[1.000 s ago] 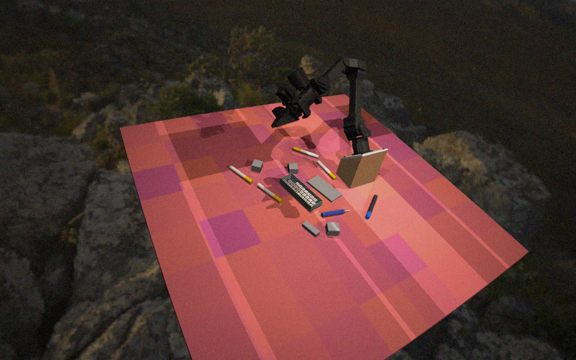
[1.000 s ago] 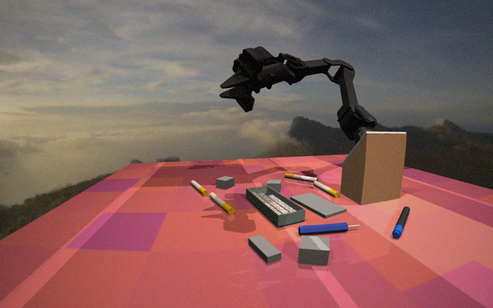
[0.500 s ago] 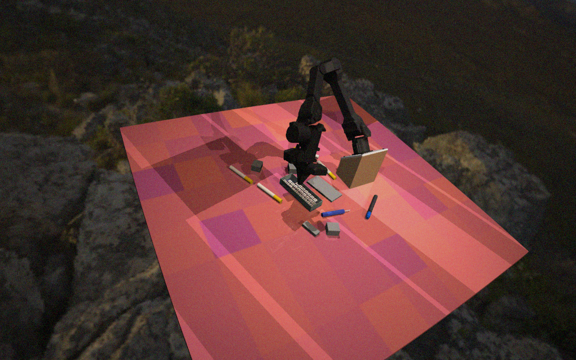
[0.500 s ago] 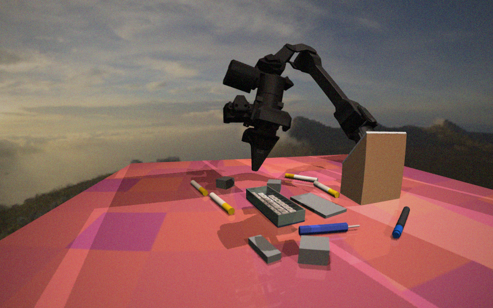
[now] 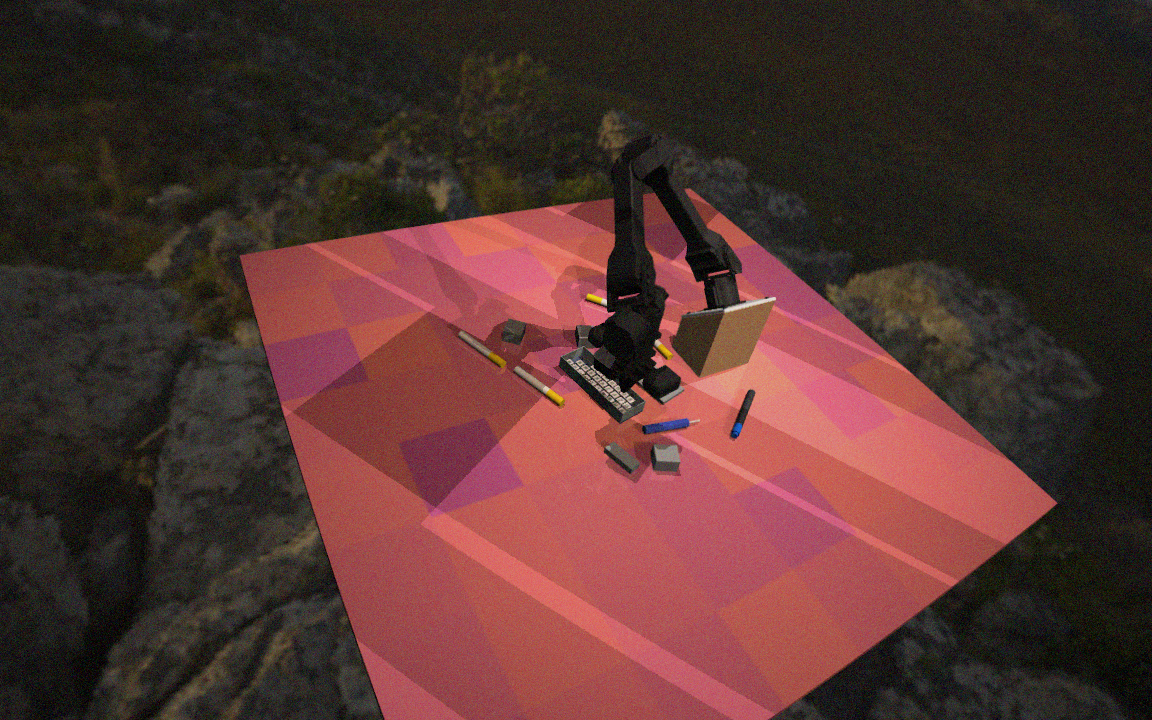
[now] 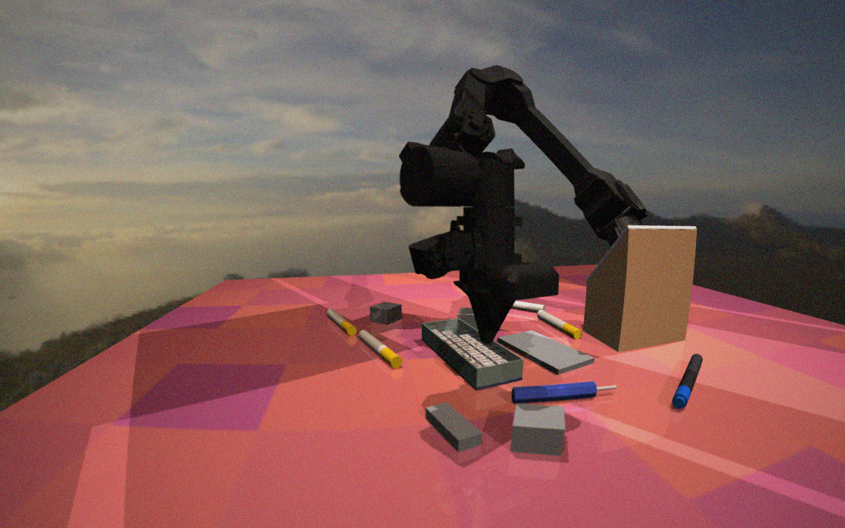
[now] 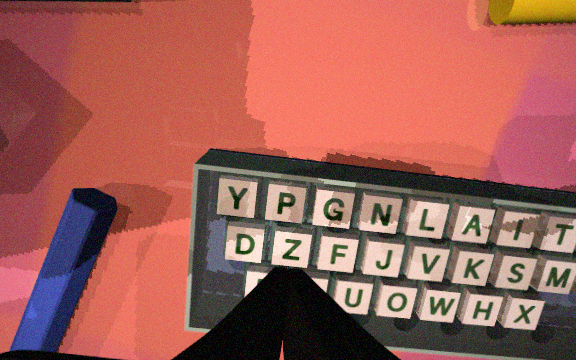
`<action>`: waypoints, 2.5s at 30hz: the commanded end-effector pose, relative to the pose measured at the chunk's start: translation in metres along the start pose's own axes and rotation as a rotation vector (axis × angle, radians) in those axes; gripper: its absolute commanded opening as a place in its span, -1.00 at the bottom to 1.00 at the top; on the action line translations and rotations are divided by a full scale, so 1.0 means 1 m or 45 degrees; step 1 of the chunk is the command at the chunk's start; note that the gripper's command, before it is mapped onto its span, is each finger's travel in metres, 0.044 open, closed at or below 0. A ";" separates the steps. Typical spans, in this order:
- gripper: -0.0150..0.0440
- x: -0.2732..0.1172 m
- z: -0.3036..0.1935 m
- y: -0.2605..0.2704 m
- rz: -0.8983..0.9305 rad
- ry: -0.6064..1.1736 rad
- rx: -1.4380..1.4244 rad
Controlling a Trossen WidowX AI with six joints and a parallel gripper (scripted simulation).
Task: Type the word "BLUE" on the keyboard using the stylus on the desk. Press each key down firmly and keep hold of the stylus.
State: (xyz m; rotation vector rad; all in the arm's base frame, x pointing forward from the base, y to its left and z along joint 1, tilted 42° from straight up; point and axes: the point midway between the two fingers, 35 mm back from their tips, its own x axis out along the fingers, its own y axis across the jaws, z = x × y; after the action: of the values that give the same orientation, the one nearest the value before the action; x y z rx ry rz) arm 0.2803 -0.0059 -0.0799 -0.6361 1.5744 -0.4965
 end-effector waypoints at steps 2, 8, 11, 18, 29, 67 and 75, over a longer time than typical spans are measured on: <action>-0.49 0.002 -0.001 0.000 -0.014 0.010 -0.004; -0.49 0.001 -0.001 -0.056 -0.017 0.011 -0.005; -0.49 0.001 -0.001 -0.059 -0.018 0.011 -0.005; -0.49 0.001 -0.001 -0.059 -0.018 0.011 -0.005; -0.49 0.000 -0.001 -0.118 -0.022 0.012 -0.004; -0.49 0.001 -0.029 -0.024 -0.016 0.012 -0.006; -0.49 0.001 -0.029 -0.024 -0.016 0.012 -0.006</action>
State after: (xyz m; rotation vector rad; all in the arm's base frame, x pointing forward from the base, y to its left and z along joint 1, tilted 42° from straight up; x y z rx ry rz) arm 0.2542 -0.0277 -0.0610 -0.6541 1.5830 -0.5044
